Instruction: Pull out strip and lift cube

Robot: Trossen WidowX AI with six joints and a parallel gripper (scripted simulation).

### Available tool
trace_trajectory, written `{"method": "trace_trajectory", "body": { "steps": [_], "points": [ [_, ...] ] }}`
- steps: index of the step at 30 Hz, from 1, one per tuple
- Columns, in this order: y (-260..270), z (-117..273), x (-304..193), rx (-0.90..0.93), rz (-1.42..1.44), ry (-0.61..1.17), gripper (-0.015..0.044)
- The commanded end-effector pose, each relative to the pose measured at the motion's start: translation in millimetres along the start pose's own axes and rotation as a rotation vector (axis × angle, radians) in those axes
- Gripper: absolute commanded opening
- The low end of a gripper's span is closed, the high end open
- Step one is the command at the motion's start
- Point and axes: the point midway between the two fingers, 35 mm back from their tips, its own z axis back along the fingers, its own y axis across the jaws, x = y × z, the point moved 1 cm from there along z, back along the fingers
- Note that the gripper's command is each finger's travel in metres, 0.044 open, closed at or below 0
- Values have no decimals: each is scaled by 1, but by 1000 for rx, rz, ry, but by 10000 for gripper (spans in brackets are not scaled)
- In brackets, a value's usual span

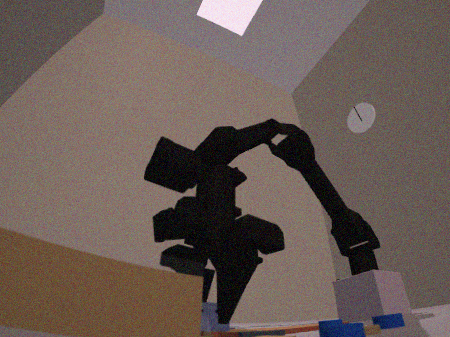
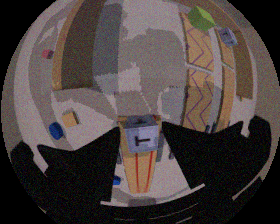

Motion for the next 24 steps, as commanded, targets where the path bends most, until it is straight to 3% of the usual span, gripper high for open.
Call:
{"method": "trace_trajectory", "body": {
  "steps": [1, 3, 7, 13, 17, 24],
  "points": [
    [0, -4, -3, 3, -2, 8, 250],
    [0, -4, -3, 3, -2, 8, 250],
    [0, -2, -1, 0, 0, 3, 145],
    [0, -2, -1, 0, 0, 3, 105],
    [0, 0, -3, 0, 0, 4, 0],
    [3, 20, -27, 2, -1, 8, 0]
  ]
}}
